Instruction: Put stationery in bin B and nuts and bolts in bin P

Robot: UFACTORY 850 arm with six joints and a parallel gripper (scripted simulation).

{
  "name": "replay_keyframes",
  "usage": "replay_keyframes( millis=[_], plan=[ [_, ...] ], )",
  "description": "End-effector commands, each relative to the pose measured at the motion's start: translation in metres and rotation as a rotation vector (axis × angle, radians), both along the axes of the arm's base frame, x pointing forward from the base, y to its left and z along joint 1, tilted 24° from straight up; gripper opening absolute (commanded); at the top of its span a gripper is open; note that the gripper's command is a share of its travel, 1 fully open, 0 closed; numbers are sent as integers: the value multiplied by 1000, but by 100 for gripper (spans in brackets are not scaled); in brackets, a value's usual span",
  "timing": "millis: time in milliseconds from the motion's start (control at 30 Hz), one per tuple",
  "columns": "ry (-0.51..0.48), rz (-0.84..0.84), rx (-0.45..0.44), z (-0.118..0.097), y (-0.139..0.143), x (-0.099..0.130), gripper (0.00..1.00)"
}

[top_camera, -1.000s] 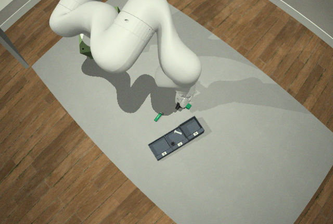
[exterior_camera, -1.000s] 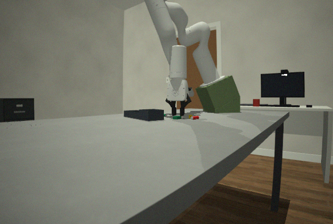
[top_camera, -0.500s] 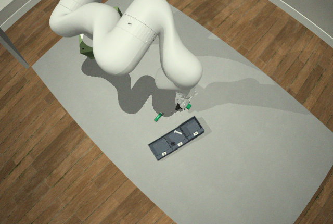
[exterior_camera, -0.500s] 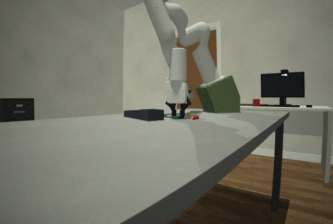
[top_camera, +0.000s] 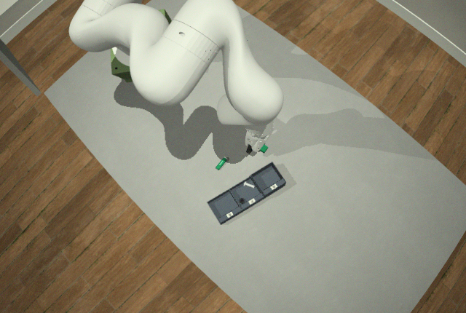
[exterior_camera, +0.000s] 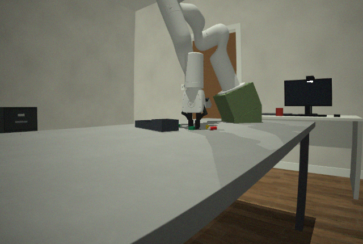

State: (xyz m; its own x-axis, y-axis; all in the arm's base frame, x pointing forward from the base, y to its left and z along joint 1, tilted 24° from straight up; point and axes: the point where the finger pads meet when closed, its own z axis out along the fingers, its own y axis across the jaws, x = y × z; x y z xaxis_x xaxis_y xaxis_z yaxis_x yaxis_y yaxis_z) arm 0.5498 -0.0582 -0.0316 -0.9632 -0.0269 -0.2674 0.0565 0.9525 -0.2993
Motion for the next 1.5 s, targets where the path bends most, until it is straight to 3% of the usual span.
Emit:
replay_keyframes(
  millis=[0,767,1467],
  plan=[
    [-1,0,0,1,0,1,0],
    [-1,0,0,1,0,1,0],
    [-1,0,0,55,18,-15,0]
  ],
)
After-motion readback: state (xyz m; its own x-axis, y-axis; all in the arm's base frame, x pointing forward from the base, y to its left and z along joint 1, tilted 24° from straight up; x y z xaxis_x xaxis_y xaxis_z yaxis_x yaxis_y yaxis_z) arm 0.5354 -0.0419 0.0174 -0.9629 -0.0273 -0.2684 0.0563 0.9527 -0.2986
